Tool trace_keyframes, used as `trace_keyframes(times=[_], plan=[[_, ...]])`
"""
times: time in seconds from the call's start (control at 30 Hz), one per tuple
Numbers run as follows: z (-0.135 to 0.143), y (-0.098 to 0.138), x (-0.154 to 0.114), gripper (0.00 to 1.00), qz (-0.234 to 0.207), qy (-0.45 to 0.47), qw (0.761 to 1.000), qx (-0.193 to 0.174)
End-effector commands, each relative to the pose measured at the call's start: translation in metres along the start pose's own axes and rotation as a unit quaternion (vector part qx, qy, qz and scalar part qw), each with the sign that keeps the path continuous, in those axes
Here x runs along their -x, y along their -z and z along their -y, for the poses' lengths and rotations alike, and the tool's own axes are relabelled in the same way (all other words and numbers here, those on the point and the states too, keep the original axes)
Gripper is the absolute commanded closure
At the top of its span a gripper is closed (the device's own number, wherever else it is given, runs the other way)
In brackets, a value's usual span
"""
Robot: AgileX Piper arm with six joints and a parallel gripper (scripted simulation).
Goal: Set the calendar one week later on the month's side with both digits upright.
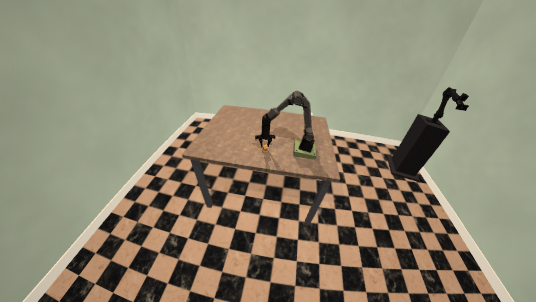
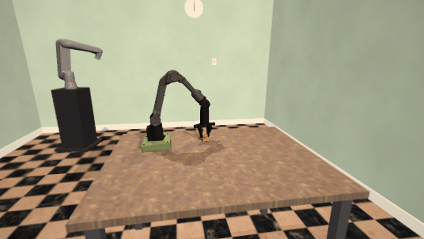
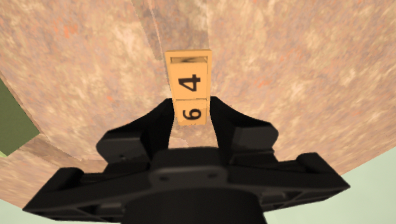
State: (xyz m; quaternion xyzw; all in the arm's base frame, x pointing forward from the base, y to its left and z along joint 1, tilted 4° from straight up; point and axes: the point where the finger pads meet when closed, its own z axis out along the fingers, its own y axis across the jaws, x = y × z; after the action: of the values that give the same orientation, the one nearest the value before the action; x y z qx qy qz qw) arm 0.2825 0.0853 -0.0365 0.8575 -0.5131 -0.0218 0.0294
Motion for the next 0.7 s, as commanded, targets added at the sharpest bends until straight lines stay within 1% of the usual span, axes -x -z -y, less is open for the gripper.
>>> trace_keyframes(times=[0.0, 0.37, 0.53, 0.67], plan=[[-0.001, -0.001, 0.0, 0.4, 0.0, 0.0, 1.0, 0.002], [-0.001, 0.0, 0.0, 0.4, 0.0, 0.0, 1.0, 0.001], [0.001, 0.012, 0.0, 0.4, -0.001, 0.0, 1.0, -0.002], [0.001, 0.03, 0.0, 0.4, 0.0, 0.0, 1.0, -0.002]])
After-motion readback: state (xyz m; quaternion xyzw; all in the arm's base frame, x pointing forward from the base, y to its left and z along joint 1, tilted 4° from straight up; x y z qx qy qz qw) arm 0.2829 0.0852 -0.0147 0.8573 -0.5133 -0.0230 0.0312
